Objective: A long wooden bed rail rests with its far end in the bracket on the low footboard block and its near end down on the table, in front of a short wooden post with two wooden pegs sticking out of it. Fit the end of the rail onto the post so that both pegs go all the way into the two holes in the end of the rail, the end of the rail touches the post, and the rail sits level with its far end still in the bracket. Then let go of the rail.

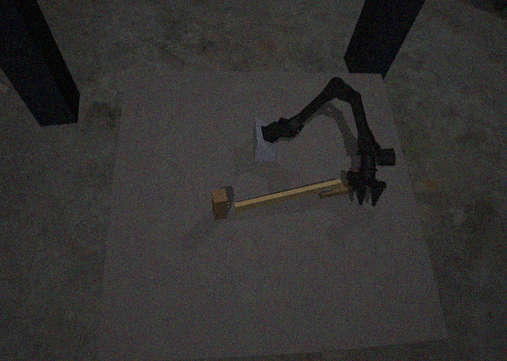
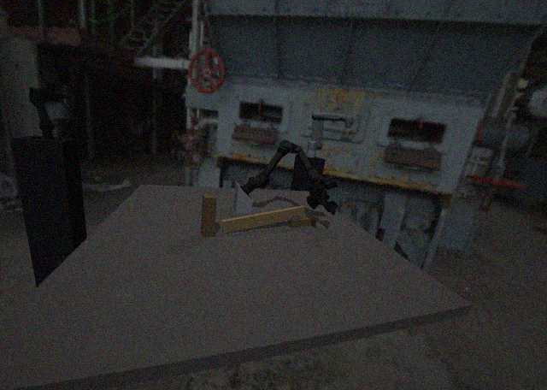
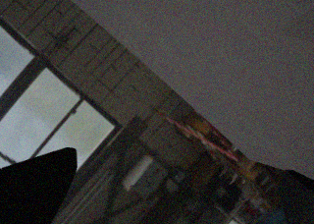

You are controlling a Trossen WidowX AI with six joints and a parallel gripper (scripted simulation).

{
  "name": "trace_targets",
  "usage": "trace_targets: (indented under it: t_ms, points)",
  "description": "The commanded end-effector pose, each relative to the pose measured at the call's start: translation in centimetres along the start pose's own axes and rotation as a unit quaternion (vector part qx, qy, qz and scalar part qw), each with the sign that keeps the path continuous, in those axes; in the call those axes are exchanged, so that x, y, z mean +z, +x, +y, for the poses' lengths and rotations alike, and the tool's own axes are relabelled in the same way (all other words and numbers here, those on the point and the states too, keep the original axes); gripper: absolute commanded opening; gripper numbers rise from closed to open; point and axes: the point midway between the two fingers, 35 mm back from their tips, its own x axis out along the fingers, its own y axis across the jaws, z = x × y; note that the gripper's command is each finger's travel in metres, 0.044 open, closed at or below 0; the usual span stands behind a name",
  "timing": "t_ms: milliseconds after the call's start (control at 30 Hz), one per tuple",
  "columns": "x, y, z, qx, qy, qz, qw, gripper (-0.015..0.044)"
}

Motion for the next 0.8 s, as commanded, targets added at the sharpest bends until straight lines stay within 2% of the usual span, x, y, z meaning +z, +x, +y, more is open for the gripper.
trace_targets:
  t_ms: [0,200,433,600,767]
  points:
    - [3.5,4.7,4.6,0.045,0.006,-0.087,0.995,0.0440]
    - [9.0,8.7,12.1,0.104,0.054,-0.216,0.969,0.0440]
    - [16.4,9.7,21.3,0.166,0.180,-0.373,0.895,0.0440]
    - [21.5,8.0,27.0,0.199,0.318,-0.466,0.801,0.0440]
    - [25.9,4.8,31.4,0.213,0.495,-0.525,0.659,0.0440]
